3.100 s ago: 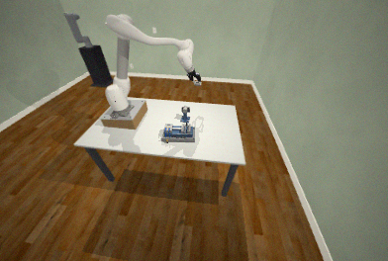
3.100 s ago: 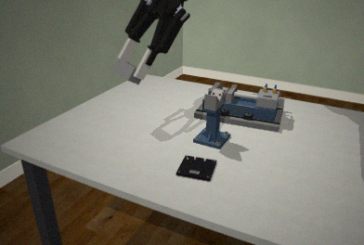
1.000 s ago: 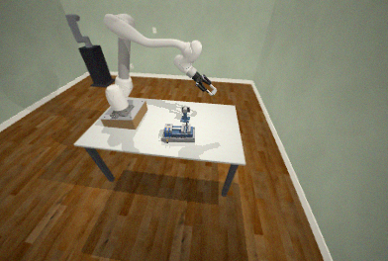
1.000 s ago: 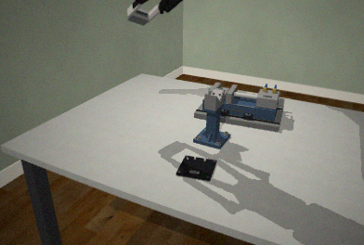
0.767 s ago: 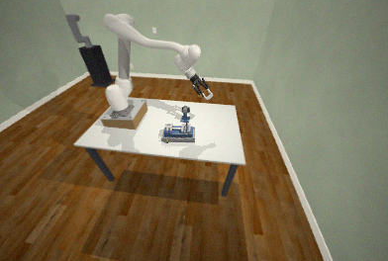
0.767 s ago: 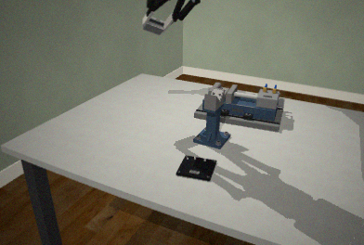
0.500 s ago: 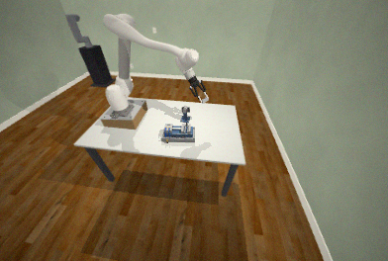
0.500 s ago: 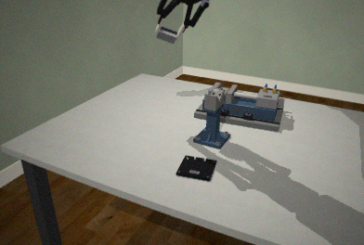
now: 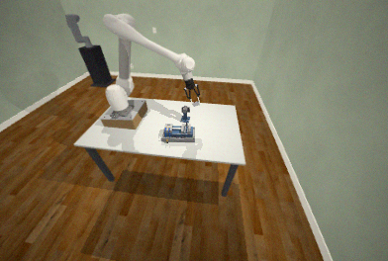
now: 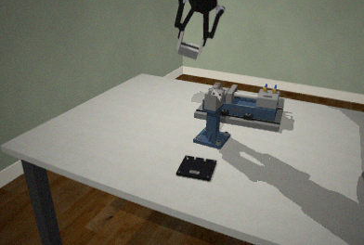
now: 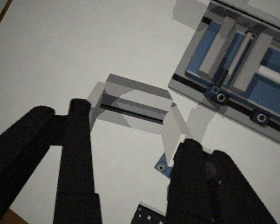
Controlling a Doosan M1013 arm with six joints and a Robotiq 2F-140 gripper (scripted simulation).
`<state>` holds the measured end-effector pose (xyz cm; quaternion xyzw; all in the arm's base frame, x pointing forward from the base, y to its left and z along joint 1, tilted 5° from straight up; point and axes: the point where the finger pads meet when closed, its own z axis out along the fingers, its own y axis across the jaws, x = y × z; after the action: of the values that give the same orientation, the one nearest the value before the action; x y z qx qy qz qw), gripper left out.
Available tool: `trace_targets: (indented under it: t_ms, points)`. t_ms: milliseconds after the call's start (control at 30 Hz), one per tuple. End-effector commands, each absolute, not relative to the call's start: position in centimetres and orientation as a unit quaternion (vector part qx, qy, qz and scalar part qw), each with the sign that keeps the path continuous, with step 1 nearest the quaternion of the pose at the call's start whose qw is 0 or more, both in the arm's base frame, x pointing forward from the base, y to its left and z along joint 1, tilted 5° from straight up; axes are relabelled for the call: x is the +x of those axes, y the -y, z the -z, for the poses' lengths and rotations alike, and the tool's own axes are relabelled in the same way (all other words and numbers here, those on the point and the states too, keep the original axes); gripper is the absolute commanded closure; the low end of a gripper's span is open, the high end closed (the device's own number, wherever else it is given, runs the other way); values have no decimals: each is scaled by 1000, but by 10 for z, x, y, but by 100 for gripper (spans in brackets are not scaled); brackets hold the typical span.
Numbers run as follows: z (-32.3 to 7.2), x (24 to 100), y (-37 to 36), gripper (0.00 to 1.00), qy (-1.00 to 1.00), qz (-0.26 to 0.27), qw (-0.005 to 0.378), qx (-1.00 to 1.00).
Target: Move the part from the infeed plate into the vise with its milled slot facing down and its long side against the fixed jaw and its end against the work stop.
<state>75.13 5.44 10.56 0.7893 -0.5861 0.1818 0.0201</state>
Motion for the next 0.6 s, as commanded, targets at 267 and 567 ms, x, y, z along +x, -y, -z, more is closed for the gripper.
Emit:
trace_targets:
  t_ms: [267, 567]
  points:
    - [-94, 700, -68, 100, 650, -91, 29, 754]
    - [-90, 677, -79, 100, 675, -48, 32, 736]
